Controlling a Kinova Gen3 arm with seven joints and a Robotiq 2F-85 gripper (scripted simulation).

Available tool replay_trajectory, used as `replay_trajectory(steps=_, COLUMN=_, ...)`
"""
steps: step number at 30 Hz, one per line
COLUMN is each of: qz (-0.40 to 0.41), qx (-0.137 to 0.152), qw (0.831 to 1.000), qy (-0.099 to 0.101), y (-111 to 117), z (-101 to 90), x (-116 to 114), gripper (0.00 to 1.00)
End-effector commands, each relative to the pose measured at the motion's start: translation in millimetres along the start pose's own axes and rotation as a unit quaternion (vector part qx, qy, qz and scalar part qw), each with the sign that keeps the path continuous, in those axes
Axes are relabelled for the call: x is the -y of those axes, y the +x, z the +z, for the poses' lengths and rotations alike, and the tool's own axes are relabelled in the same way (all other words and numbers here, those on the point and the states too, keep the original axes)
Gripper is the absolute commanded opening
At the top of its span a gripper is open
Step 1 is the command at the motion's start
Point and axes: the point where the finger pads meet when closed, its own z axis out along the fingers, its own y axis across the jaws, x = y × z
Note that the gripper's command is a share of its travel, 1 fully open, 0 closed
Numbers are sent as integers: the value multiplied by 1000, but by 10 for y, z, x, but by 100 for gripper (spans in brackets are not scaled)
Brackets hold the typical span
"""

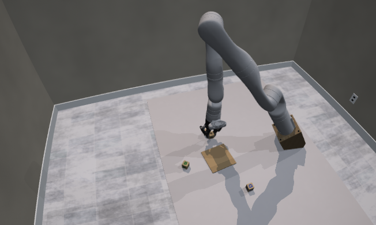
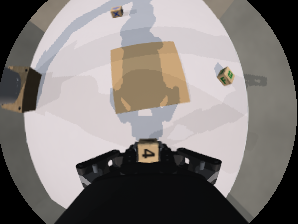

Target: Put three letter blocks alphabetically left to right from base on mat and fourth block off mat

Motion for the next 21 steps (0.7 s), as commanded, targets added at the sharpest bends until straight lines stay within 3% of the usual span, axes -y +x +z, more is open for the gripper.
replay_trajectory(steps=1, qz=-5, qx=-6, qw=1000, qy=0, y=65, z=22, x=-9, gripper=26)
replay_trajectory(steps=21, qz=-5, qx=-6, qw=1000, qy=0, y=65, z=102, x=-9, gripper=26)
